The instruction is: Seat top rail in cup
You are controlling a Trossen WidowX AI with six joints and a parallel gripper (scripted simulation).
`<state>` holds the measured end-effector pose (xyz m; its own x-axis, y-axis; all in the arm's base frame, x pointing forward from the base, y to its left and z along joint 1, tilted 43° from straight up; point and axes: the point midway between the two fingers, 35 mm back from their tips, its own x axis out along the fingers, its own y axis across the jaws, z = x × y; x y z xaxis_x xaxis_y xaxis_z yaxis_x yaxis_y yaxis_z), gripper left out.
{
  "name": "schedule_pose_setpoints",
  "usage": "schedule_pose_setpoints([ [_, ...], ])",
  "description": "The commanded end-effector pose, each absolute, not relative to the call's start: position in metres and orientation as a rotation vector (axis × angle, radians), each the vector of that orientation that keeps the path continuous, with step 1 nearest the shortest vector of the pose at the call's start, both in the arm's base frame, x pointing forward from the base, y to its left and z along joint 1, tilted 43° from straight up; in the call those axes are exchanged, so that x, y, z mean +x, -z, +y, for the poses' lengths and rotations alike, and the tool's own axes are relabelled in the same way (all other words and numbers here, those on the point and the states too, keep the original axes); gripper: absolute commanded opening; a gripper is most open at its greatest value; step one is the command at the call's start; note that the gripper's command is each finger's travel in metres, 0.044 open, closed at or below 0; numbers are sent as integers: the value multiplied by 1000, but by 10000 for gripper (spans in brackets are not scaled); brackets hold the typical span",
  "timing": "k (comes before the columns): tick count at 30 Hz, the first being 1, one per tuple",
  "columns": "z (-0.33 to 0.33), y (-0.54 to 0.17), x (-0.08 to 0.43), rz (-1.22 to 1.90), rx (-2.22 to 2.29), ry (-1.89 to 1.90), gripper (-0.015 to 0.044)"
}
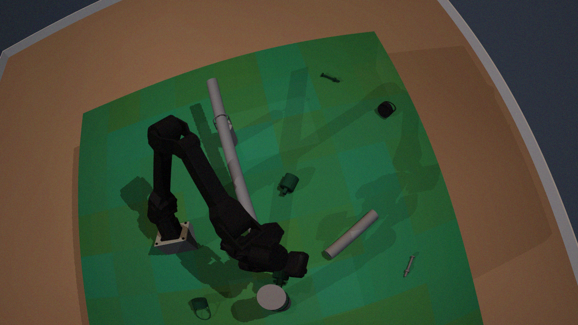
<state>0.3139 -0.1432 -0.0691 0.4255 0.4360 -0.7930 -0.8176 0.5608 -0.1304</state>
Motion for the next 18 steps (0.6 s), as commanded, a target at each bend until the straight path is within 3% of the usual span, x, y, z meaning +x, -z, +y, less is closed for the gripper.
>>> schedule_pose_setpoints([
  [1,-140,73,313,788,-545,-838,414],
  [12,-140,73,313,788,-545,-838,125],
  [15,-140,73,313,788,-545,-838,105],
  [18,-140,72,311,774,-555,-847,26],
])
